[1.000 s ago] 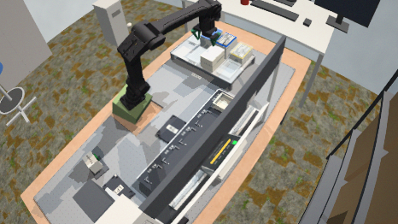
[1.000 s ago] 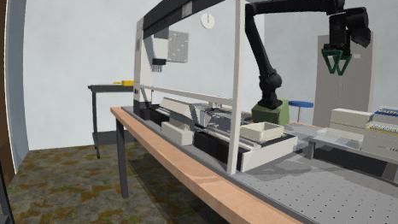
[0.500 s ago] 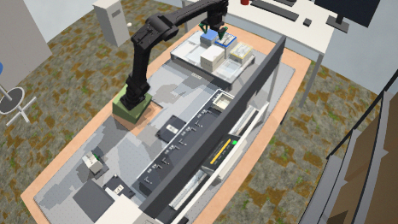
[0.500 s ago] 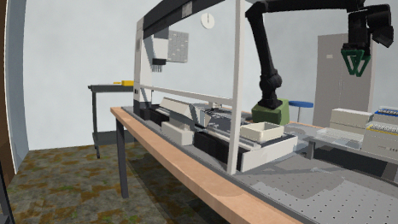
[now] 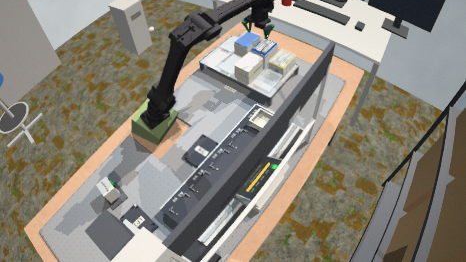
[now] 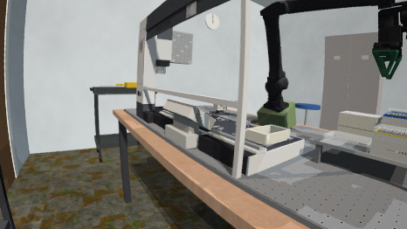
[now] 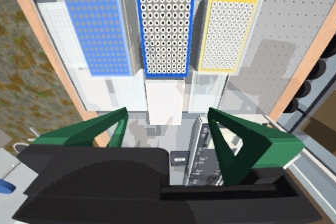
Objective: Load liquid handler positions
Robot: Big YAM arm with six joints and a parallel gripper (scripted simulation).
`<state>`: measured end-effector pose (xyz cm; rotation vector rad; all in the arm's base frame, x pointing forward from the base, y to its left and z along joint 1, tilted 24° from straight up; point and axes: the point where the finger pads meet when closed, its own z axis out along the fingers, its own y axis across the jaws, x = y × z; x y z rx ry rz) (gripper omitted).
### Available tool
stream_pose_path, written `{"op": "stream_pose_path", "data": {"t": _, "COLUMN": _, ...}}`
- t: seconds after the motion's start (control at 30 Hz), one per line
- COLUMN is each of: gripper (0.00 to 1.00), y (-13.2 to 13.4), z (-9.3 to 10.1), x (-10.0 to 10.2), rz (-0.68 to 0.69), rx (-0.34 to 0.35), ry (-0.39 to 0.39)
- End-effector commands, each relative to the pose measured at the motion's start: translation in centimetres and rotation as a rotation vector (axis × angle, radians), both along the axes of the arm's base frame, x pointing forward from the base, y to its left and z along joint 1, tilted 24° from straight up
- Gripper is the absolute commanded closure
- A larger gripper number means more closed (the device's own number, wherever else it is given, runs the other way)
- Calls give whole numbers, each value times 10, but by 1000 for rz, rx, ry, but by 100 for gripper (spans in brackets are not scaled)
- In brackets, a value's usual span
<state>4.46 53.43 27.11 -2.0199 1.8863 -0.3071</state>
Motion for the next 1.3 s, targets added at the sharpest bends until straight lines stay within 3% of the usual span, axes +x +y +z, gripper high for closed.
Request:
{"op": "stream_pose_path", "data": {"t": 0.0, "gripper": 0, "y": 21, "z": 22, "x": -8, "rz": -2, "rx": 49, "ry": 1}}
{"op": "stream_pose_path", "data": {"t": 0.4, "gripper": 0, "y": 78, "z": 26, "x": -20, "rz": 6, "rx": 49, "ry": 1}}
{"op": "stream_pose_path", "data": {"t": 0.7, "gripper": 0, "y": 72, "z": 28, "x": -12, "rz": 2, "rx": 51, "ry": 2}}
{"op": "stream_pose_path", "data": {"t": 0.8, "gripper": 0, "y": 71, "z": 4, "x": 1, "rz": -17, "rx": 22, "ry": -2}}
{"op": "stream_pose_path", "data": {"t": 0.97, "gripper": 0, "y": 72, "z": -4, "x": 4, "rz": -4, "rx": 16, "ry": -3}}
{"op": "stream_pose_path", "data": {"t": 1.03, "gripper": 0, "y": 72, "z": -4, "x": 4, "rz": -4, "rx": 16, "ry": -3}}
{"op": "stream_pose_path", "data": {"t": 1.07, "gripper": 0, "y": 84, "z": 19, "x": -14, "rz": 25, "rx": 75, "ry": 1}}
{"op": "stream_pose_path", "data": {"t": 1.13, "gripper": 0, "y": 73, "z": -2, "x": -6, "rz": 15, "rx": 28, "ry": -2}}
{"op": "stream_pose_path", "data": {"t": 1.27, "gripper": 0, "y": 73, "z": -13, "x": 9, "rz": -4, "rx": 18, "ry": -2}}
